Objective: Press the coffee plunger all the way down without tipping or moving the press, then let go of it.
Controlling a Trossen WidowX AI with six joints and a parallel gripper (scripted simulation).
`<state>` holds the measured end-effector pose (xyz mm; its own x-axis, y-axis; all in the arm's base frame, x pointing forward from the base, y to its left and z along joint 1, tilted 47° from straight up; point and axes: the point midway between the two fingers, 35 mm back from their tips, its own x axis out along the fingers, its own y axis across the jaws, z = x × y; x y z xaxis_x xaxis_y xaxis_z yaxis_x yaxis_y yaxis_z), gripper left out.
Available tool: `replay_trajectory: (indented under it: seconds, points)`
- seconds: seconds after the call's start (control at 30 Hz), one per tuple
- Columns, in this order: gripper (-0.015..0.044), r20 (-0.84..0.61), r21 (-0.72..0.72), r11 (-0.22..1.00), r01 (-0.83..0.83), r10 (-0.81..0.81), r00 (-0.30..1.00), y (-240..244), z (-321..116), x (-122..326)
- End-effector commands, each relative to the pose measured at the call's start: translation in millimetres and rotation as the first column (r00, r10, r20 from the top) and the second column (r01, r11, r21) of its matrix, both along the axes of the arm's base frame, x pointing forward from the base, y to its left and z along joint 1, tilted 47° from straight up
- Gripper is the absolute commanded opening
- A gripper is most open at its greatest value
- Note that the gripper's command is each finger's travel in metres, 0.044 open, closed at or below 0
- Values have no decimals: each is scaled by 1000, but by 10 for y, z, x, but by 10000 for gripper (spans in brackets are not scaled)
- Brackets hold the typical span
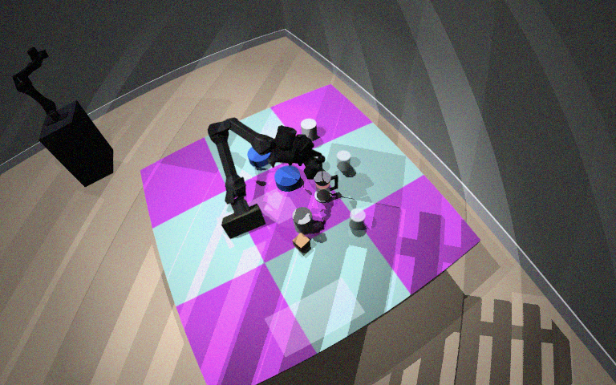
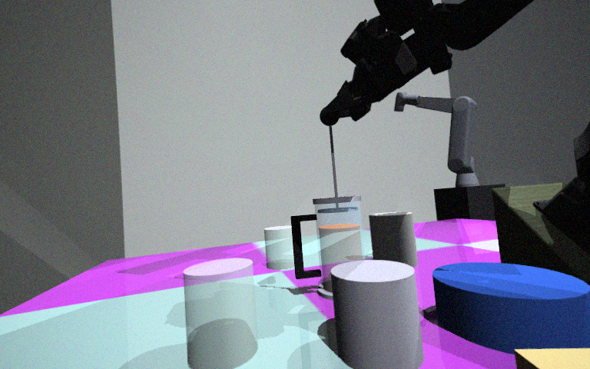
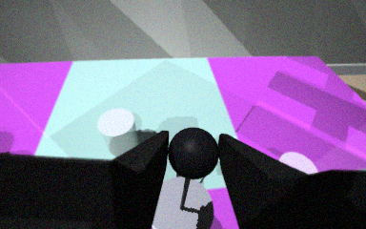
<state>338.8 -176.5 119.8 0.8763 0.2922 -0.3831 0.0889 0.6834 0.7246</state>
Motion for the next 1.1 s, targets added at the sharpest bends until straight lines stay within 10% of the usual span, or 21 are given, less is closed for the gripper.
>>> replay_trajectory:
  seconds: [0.0,1.07]
  points:
    - [115,-4,6,1000,1,-1,1000,8,-14,-3]
    - [115,-9,3,1000,-1,1,1000,289,-342,72]
